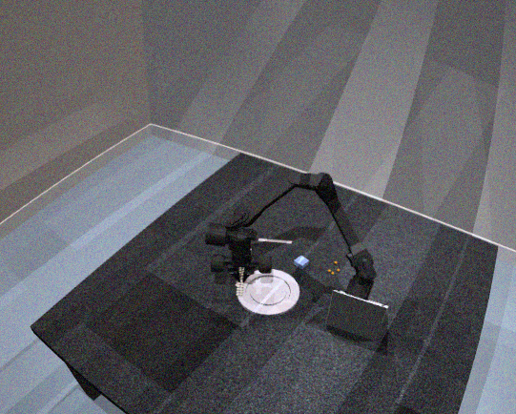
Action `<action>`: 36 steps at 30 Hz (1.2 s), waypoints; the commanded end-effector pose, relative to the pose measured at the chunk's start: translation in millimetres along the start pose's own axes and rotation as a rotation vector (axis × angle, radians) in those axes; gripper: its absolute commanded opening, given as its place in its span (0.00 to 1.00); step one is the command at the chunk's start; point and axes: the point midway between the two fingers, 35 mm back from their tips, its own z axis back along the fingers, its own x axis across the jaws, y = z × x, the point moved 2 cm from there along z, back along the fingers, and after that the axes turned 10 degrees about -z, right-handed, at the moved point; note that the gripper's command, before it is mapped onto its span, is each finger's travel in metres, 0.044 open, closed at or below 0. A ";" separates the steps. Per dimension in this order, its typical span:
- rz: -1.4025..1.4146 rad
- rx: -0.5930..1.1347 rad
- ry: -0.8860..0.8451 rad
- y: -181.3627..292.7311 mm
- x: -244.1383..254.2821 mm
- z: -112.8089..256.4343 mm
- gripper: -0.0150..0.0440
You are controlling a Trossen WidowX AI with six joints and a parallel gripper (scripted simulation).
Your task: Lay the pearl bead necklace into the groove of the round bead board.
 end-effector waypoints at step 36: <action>0.009 -0.003 0.009 10.3 -43.7 25.4 0.25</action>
